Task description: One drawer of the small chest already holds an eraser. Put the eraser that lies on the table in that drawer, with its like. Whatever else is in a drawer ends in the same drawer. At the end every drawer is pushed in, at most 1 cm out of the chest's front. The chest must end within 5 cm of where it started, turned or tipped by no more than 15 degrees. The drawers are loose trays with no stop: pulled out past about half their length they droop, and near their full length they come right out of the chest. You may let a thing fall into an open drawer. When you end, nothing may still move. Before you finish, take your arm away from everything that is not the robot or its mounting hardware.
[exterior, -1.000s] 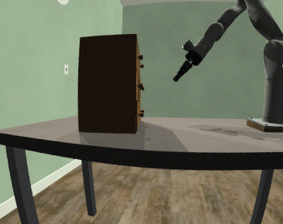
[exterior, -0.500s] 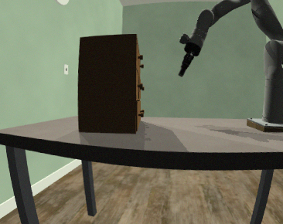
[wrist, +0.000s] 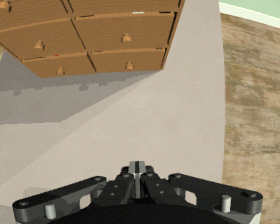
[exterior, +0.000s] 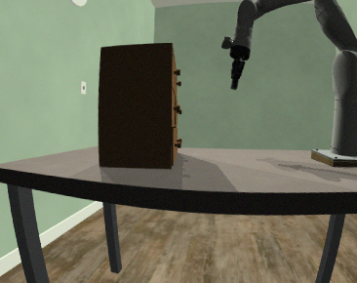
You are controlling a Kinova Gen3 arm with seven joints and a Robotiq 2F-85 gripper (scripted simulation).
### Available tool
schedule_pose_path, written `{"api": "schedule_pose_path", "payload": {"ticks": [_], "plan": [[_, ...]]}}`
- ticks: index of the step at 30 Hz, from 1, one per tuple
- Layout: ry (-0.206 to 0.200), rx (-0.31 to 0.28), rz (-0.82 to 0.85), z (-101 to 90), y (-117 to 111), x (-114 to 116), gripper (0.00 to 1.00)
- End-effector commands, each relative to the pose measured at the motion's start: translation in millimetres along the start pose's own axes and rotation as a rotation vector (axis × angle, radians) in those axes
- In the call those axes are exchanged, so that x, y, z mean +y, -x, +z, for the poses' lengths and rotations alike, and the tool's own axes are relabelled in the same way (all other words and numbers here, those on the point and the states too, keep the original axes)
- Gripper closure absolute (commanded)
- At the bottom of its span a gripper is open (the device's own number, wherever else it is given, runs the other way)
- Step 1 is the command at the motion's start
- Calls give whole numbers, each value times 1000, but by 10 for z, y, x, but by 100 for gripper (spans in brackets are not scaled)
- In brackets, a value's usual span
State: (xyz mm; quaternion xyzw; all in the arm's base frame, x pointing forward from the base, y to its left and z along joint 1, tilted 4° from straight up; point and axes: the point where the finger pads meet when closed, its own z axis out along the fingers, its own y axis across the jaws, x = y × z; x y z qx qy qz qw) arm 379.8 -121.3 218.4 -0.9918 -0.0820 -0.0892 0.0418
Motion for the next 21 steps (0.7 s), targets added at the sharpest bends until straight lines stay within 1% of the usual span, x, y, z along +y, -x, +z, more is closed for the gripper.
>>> {"api": "schedule_pose_path", "payload": {"ticks": [1, 4, 6, 13, 21], "plan": [[-5, -27, -21, -49, -88, -60, 100], [-4, -70, -21, -95, -63, -59, 100], [-4, -70, -21, -95, -63, -59, 100], [-3, -146, -21, -178, -21, -58, 100], [-3, -189, -21, -225, 3, -57, 100]]}}
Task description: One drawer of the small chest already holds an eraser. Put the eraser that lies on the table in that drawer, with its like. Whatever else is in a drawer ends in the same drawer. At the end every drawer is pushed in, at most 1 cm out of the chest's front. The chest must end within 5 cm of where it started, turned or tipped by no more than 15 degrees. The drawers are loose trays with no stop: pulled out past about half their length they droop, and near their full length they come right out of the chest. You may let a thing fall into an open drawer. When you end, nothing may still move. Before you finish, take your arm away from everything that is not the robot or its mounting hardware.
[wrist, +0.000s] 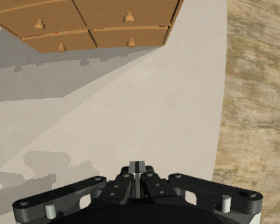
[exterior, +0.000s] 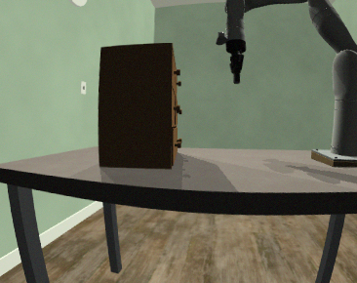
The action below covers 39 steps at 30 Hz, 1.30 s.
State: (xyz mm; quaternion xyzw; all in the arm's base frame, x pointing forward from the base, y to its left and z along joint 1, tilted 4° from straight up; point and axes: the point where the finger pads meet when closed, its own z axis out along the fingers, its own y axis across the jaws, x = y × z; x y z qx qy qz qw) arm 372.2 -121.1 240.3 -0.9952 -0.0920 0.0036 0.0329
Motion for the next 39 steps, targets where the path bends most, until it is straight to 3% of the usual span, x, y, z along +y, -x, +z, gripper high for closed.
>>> {"api": "schedule_pose_path", "payload": {"ticks": [1, 31, 32, 39], "plan": [[-3, -2, -8, -4, -30, -27, 100], [-3, -11, -8, -13, -24, -26, 100], [-3, -11, -8, -13, -24, -26, 0], [-3, -11, -8, -13, -24, -26, 0]]}}
